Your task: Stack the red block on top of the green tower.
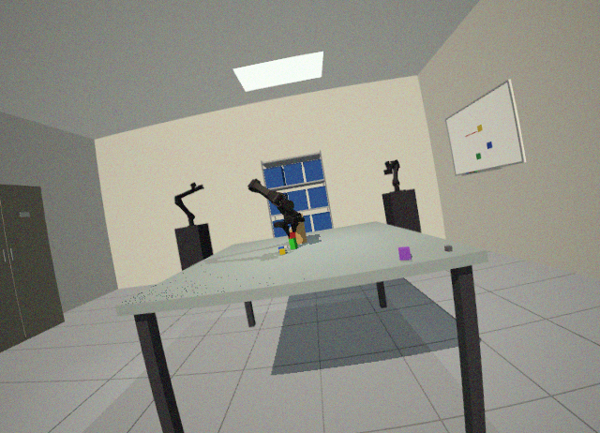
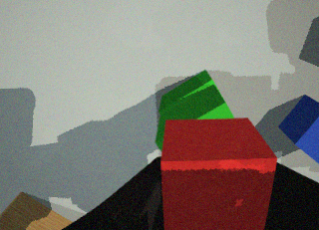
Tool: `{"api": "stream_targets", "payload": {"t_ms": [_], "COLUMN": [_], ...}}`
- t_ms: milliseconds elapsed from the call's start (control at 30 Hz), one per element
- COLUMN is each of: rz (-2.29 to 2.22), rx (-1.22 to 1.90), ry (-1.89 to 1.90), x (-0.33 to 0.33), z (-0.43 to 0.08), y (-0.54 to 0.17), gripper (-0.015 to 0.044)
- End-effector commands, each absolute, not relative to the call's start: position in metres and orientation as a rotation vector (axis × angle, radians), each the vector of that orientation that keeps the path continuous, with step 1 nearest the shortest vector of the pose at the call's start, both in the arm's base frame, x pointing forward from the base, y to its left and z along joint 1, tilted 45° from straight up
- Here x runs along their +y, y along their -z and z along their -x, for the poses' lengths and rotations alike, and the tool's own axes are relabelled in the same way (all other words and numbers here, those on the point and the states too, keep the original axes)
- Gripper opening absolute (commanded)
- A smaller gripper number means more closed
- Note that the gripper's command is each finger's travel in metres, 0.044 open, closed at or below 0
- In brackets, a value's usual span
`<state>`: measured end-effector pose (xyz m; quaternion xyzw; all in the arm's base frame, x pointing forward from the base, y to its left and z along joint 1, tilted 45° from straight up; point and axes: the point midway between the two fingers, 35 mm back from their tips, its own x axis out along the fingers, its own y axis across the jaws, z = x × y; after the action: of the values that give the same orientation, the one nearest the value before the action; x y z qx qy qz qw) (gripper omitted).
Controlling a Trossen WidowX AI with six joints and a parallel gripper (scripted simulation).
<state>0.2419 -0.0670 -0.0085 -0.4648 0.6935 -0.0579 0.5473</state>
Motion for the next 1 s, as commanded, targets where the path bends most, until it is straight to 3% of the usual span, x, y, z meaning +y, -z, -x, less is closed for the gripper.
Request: {"api": "stream_targets", "payload": {"t_ms": [0,533,967], "rz": [1.102,1.102,1.102], "rx": [1.643,1.643,1.643], "ry": [0.137,0.137,0.137], "x": [-0.067,-0.067,-0.067], "z": [-0.2419,-0.2419,-0.2419], "y": [0.0085,0.0085,0.0085], "gripper": [0.0026,0.044,0.044]}}
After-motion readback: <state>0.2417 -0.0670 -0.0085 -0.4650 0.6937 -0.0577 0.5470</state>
